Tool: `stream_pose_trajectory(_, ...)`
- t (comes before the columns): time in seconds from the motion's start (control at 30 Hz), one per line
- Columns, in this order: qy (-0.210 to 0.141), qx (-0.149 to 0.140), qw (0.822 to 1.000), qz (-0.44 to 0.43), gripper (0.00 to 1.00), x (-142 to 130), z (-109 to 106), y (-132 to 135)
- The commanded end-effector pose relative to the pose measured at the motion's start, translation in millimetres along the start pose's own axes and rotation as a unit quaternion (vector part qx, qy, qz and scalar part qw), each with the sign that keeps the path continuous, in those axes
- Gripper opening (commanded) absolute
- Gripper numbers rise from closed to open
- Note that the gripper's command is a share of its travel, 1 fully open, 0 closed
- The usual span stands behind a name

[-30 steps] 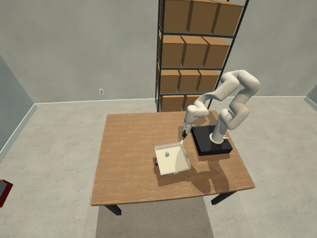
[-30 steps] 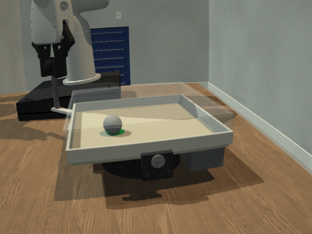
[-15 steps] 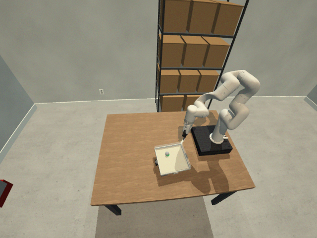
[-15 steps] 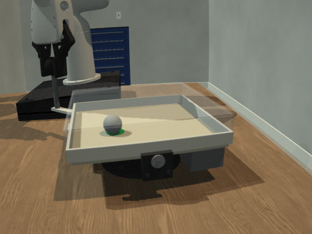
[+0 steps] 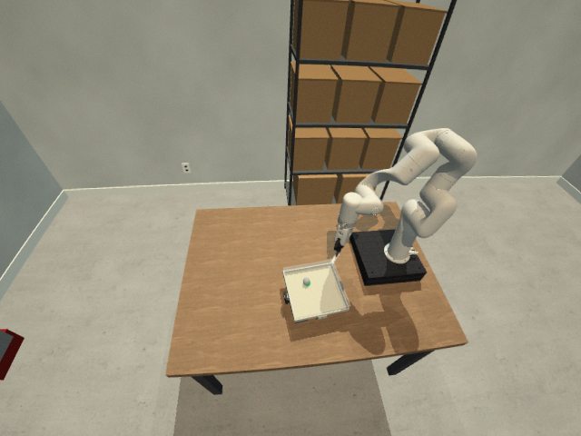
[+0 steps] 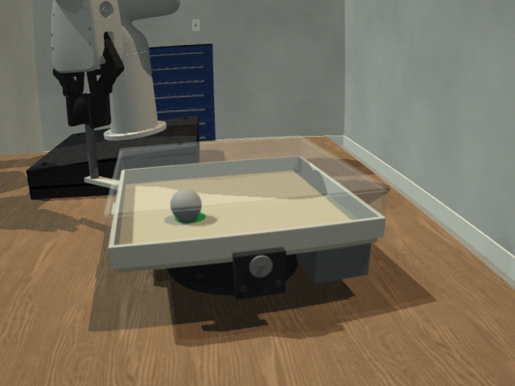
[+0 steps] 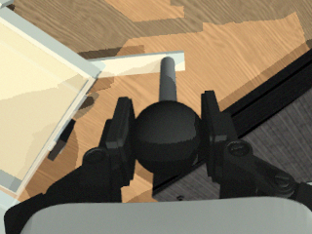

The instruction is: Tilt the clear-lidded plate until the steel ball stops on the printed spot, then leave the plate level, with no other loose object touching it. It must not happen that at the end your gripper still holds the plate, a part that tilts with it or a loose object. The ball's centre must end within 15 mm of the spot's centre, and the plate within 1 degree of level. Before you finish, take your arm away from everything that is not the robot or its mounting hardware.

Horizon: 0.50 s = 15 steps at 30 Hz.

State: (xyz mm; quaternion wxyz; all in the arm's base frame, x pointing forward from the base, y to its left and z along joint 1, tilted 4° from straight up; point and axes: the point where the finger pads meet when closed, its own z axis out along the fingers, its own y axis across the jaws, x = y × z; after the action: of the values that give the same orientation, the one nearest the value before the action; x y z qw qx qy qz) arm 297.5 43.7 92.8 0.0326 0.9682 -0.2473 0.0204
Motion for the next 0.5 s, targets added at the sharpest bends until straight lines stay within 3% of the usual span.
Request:
stream_pose_trajectory(0.0, 0.001, 0.001, 1.0, 0.0, 0.0, 1.8, -0.4, -0.7)
stream_pose_trajectory(0.47, 0.001, 0.001, 1.0, 0.0, 0.0, 1.0, -0.5, -0.7)
